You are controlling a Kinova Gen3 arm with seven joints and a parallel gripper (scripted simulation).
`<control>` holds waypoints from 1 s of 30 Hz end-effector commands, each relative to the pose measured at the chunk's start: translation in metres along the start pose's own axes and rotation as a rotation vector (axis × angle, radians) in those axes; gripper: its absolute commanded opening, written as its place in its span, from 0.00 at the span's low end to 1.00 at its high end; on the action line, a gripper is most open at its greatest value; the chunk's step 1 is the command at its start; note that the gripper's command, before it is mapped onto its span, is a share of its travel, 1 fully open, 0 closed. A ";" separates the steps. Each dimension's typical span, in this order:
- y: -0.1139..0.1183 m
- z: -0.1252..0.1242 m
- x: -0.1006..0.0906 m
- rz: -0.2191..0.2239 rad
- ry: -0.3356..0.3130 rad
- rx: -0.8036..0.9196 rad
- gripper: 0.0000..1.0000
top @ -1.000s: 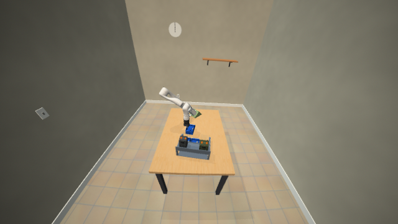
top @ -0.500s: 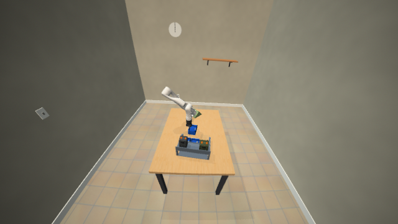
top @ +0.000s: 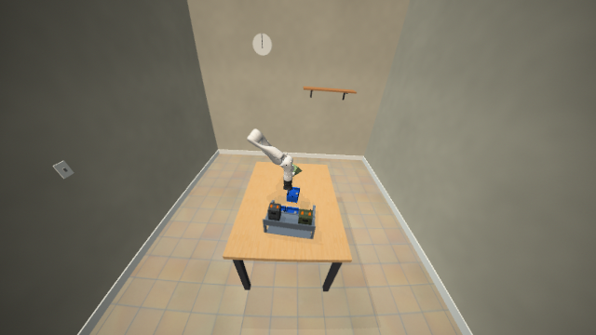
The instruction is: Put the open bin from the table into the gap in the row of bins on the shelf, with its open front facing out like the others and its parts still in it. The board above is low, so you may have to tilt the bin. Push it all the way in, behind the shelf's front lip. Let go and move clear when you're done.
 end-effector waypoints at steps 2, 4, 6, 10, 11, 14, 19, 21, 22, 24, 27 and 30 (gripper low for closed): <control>0.014 -0.001 0.002 -0.014 -0.005 -0.015 0.00; 0.022 -0.002 0.002 -0.014 -0.005 -0.016 0.00; 0.022 -0.002 0.002 -0.014 -0.005 -0.016 0.00; 0.037 -0.004 0.003 -0.014 -0.005 -0.020 0.00; 0.040 -0.004 0.003 -0.014 -0.005 -0.020 0.00; 0.051 -0.005 0.003 -0.014 -0.005 -0.023 0.00; 0.069 -0.007 0.004 -0.014 -0.005 -0.027 0.00; 0.076 -0.007 0.004 -0.014 -0.005 -0.028 0.00; 0.076 -0.007 0.004 -0.014 -0.005 -0.028 0.00; 0.079 -0.008 0.004 -0.014 -0.005 -0.029 0.00; 0.089 -0.009 0.004 -0.014 -0.005 -0.031 0.00; 0.097 -0.010 0.005 -0.014 -0.005 -0.033 0.00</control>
Point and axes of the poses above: the point where the finger pads meet when closed, its own x axis out along the fingers, its own y axis across the jaws, z = x × y, the point moved 6 cm from there along -x, back along the fingers, and after that the axes turned 4 degrees about x, right-handed, at the moved point
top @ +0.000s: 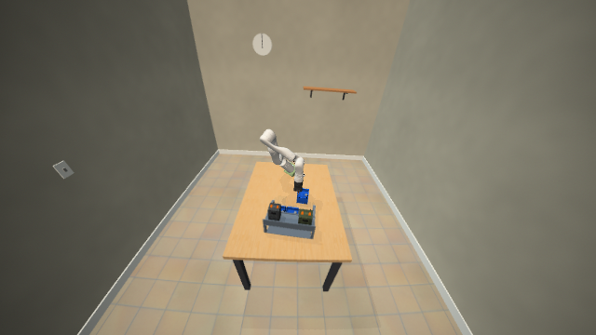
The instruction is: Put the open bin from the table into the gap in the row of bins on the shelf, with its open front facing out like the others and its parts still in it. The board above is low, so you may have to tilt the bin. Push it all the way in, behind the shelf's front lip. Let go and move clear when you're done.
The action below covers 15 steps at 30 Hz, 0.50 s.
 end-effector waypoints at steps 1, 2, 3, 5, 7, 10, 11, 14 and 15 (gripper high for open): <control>0.009 -0.001 0.002 -0.007 -0.003 -0.008 0.00; 0.011 -0.001 0.002 -0.007 -0.003 -0.009 0.00; 0.014 -0.001 0.002 -0.007 -0.003 -0.009 0.00; 0.019 -0.002 0.002 -0.007 -0.003 -0.010 0.00; 0.023 -0.002 0.002 -0.007 -0.003 -0.011 0.00; 0.025 -0.002 0.002 -0.007 -0.003 -0.011 0.00; 0.027 -0.002 0.002 -0.007 -0.003 -0.012 0.00; 0.031 -0.002 0.002 -0.007 -0.003 -0.013 0.00; 0.033 -0.003 0.002 -0.007 -0.003 -0.013 0.00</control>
Point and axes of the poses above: the point where the finger pads meet when closed, its own x axis out along the fingers, its own y axis across the jaws, z = x × y, the point moved 6 cm from there along -x, back along the fingers, and after that the axes turned 4 degrees about x, right-handed, at the moved point
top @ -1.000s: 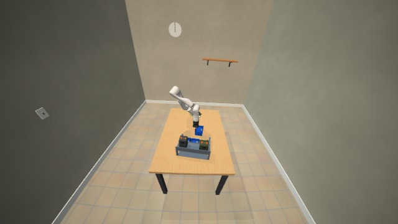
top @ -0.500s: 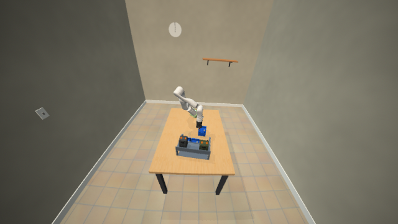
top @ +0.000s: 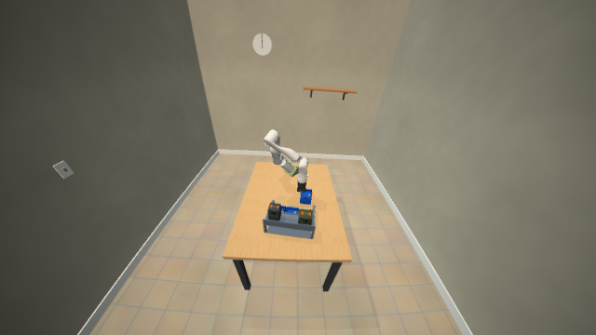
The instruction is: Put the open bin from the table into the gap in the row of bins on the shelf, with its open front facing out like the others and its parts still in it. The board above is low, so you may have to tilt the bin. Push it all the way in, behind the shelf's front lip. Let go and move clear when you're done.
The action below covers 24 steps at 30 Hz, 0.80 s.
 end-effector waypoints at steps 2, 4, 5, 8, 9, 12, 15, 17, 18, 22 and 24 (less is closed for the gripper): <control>0.006 -0.001 0.001 -0.002 -0.002 -0.004 0.00; 0.008 -0.001 0.001 -0.002 -0.002 -0.005 0.00; 0.009 -0.001 0.001 -0.002 -0.002 -0.005 0.00; 0.011 -0.001 0.001 -0.002 -0.002 -0.005 0.00; 0.011 -0.001 0.001 -0.002 -0.002 -0.005 0.00; 0.012 -0.001 0.001 -0.002 -0.002 -0.005 0.00; 0.012 -0.001 0.001 -0.002 -0.002 -0.006 0.00; 0.013 -0.001 0.001 -0.002 -0.002 -0.006 0.00; 0.013 -0.001 0.001 -0.002 -0.002 -0.006 0.00; 0.013 -0.001 0.001 -0.002 -0.002 -0.006 0.00; 0.013 -0.001 0.001 -0.002 -0.002 -0.006 0.00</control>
Point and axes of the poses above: the point where the finger pads meet when closed, its own x axis out along the fingers, its own y axis across the jaws, z = x × y, the point moved 6 cm from there along -x, back along the fingers, and after that the axes turned 4 degrees about x, right-handed, at the moved point
